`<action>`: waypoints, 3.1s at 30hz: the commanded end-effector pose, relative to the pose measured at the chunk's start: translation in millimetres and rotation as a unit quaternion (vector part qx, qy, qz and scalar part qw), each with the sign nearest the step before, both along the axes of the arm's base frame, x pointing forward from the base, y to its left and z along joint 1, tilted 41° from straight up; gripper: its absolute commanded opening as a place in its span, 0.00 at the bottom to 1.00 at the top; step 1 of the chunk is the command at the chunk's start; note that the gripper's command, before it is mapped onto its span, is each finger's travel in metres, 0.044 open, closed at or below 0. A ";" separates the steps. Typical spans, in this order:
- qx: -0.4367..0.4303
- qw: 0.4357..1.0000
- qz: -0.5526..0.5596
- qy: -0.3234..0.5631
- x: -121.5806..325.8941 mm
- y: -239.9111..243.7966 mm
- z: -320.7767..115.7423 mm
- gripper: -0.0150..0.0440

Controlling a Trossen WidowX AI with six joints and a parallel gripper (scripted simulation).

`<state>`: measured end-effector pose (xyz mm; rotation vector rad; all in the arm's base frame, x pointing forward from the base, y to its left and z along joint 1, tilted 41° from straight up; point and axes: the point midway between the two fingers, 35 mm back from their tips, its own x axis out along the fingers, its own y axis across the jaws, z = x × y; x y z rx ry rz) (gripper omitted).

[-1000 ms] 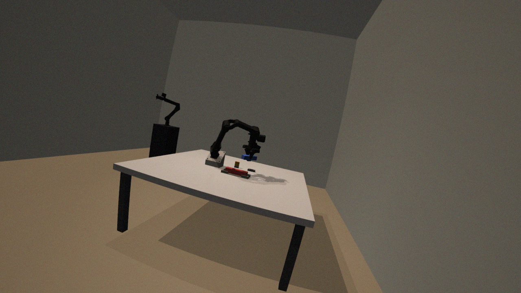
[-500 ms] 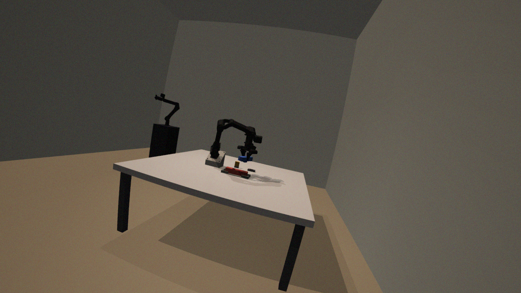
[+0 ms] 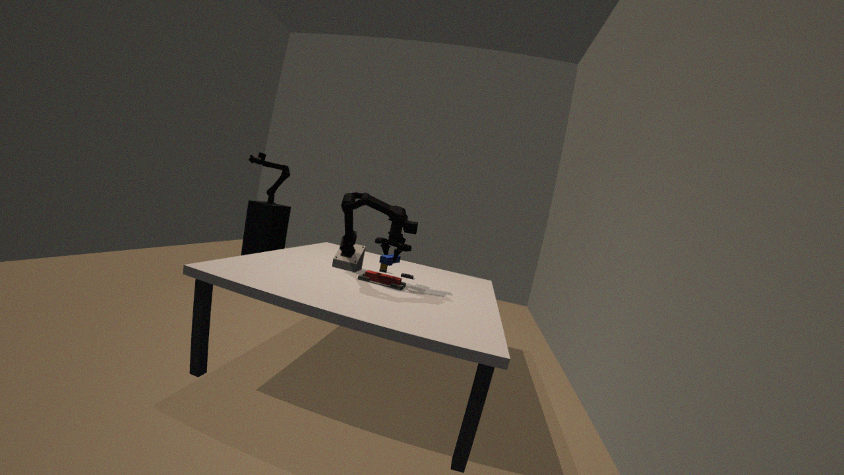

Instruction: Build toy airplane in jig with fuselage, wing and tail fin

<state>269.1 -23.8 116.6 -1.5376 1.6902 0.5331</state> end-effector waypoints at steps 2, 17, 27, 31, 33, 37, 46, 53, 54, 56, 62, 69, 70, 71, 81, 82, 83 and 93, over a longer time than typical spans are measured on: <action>-0.005 0.999 0.040 0.028 -11.0 -12.5 5.6 0.25; -0.014 0.990 0.106 0.088 -34.1 -34.9 10.7 0.39; -0.014 0.990 0.106 0.088 -34.1 -34.9 10.7 0.58; -0.014 0.990 0.106 0.088 -34.1 -34.9 10.7 0.58; -0.014 0.990 0.106 0.088 -34.1 -34.9 10.7 0.58; -0.014 0.990 0.106 0.088 -34.1 -34.9 10.7 0.58; -0.014 0.990 0.106 0.088 -32.8 -42.7 1.6 0.58; -0.014 0.990 0.106 0.088 -32.2 -50.2 -6.7 0.58; -0.014 0.990 0.106 0.088 -32.2 -51.3 -7.9 0.58; -0.014 0.990 0.106 0.088 -32.1 -53.4 -10.2 0.58; -0.015 0.990 0.106 0.088 -32.1 -60.0 -17.0 0.58; -0.013 0.991 0.102 0.087 -32.9 -60.7 -17.6 0.57; -0.013 0.991 0.102 0.087 -32.9 -60.7 -17.6 0.56; -0.013 0.991 0.102 0.087 -32.9 -60.7 -17.6 0.55; -0.013 0.991 0.102 0.087 -32.9 -60.7 -17.6 0.44; -0.013 0.991 0.102 0.087 -32.9 -60.7 -17.6 0.48; -0.013 0.991 0.102 0.087 -32.9 -60.7 -17.6 0.53; -0.013 0.991 0.102 0.087 -32.9 -60.7 -17.6 0.97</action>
